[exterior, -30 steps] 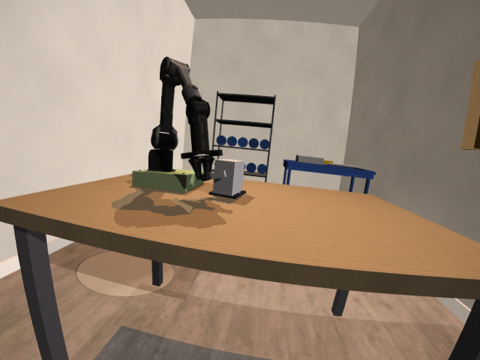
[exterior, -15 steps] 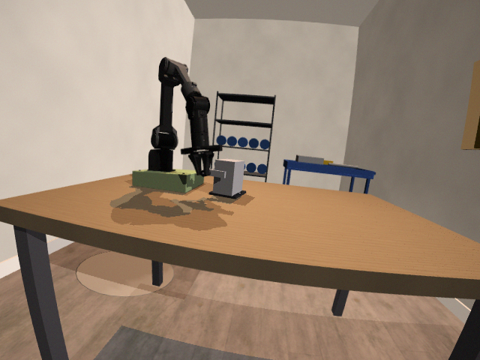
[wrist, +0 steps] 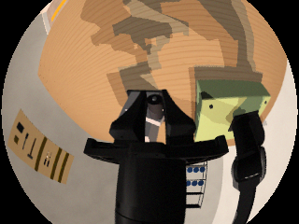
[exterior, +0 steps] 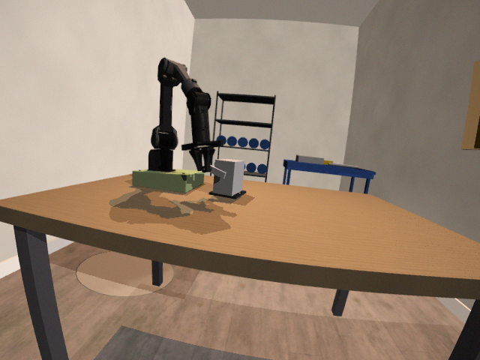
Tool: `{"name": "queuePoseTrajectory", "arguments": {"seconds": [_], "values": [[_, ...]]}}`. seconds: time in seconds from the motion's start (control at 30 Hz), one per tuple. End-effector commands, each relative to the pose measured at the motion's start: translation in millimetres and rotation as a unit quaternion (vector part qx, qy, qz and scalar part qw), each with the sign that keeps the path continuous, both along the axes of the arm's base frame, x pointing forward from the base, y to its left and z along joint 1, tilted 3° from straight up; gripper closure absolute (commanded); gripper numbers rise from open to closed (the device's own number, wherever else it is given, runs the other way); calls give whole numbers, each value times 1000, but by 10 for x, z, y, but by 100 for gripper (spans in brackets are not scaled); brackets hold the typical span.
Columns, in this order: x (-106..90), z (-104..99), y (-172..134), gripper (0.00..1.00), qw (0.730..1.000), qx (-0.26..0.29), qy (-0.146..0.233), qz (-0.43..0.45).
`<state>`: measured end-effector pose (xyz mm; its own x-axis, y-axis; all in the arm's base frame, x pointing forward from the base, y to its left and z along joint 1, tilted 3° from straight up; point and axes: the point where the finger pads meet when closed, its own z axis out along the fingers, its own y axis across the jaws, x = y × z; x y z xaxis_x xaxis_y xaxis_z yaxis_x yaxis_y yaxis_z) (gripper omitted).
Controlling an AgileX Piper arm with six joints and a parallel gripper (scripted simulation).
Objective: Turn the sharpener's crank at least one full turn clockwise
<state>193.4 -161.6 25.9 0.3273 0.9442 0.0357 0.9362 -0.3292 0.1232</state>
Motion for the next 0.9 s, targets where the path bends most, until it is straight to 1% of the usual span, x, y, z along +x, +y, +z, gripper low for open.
{"name": "queuePoseTrajectory", "arguments": {"seconds": [0.0,0.87], "values": [[18,42,-12,80,1000,-3,-3,0],[143,215,-58,80,1000,-1,-1,0]]}}
